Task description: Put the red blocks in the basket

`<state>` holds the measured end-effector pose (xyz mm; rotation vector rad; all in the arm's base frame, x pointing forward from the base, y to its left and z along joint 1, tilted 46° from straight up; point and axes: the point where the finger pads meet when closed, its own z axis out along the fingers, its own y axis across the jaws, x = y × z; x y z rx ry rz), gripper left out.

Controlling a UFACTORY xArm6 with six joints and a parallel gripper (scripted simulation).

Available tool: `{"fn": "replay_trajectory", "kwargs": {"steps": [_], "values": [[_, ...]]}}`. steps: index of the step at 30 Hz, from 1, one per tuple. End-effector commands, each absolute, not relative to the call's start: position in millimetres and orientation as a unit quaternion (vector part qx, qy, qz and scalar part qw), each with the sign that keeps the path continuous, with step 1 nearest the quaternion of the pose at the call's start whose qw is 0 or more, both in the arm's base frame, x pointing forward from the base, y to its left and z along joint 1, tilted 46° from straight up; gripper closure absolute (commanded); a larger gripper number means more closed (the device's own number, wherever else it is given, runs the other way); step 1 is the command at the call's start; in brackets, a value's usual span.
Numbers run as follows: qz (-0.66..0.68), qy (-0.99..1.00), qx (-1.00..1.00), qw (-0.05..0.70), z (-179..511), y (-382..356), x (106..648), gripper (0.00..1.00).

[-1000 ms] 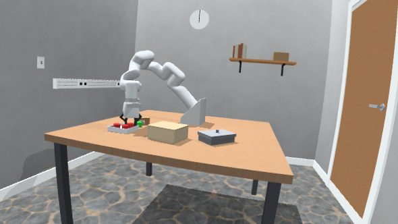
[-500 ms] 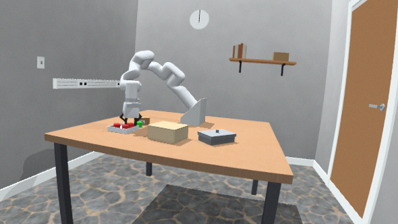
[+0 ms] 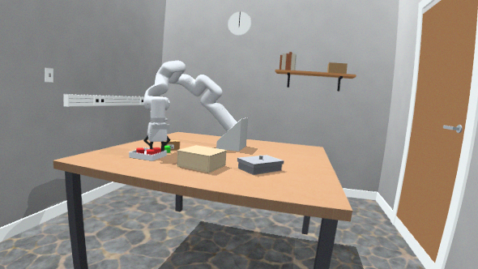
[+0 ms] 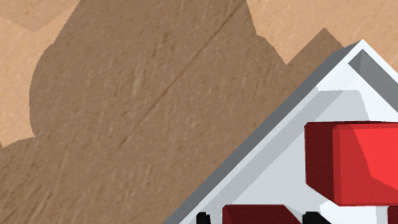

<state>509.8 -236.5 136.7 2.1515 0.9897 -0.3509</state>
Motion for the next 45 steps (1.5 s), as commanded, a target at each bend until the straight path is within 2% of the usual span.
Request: {"fn": "replay_trajectory", "kwargs": {"steps": [1, 45], "values": [[-0.135, 0.385, 0.836, 0.366, 140.1, -233.7, 510.9, 0.44], [-0.135, 0.385, 0.836, 0.366, 238.3, -132.6, 503.0, 0.44]]}}
